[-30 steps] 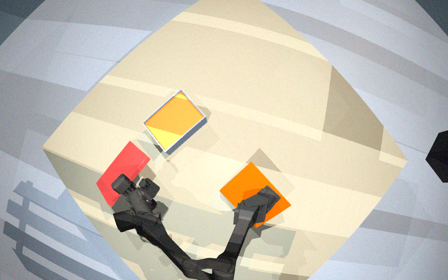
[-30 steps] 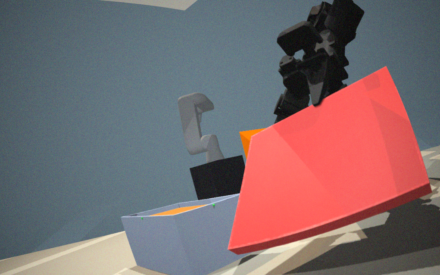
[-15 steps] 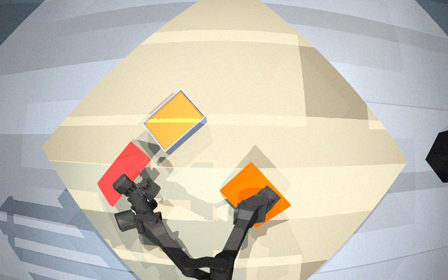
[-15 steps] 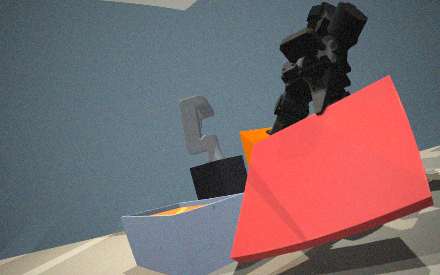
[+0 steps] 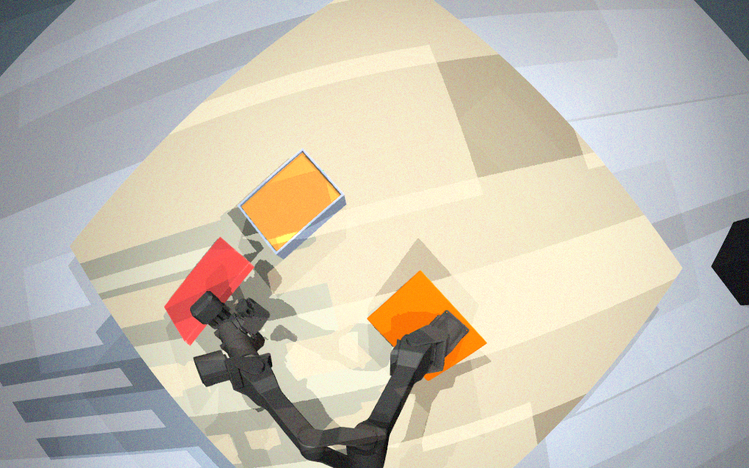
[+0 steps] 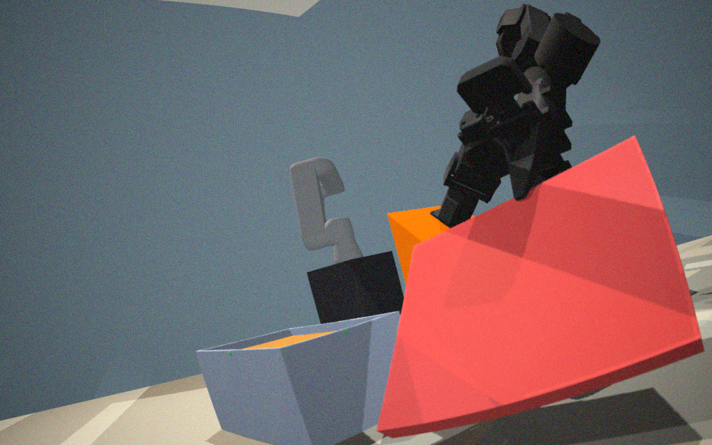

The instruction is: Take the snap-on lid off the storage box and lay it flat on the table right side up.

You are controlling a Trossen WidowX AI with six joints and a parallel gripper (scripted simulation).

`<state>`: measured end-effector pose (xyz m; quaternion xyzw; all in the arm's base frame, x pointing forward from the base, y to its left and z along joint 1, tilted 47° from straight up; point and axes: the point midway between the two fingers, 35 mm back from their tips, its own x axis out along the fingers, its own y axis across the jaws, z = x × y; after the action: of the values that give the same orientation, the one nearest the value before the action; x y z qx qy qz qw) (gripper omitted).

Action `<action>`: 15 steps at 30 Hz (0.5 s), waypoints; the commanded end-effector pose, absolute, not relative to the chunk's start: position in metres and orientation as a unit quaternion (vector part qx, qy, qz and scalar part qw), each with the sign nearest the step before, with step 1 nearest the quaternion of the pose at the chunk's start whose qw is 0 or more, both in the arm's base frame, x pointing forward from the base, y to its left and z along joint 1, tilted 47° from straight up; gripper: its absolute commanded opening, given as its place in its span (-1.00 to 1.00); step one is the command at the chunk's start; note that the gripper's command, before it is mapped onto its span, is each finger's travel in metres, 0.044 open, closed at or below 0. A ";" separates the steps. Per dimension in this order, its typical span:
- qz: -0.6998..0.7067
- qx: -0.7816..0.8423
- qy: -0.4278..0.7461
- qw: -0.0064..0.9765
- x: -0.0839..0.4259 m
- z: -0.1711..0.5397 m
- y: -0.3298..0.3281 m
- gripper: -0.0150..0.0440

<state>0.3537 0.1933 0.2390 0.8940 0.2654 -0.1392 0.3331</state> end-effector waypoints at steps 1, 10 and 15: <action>-0.140 0.896 0.260 0.331 0.355 0.237 0.194 -0.49; -0.140 0.896 0.260 0.331 0.356 0.232 0.200 -0.49; -0.140 0.896 0.260 0.331 0.356 0.229 0.202 -0.49</action>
<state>0.3549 0.2021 0.2309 0.8941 0.2655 -0.1393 0.3328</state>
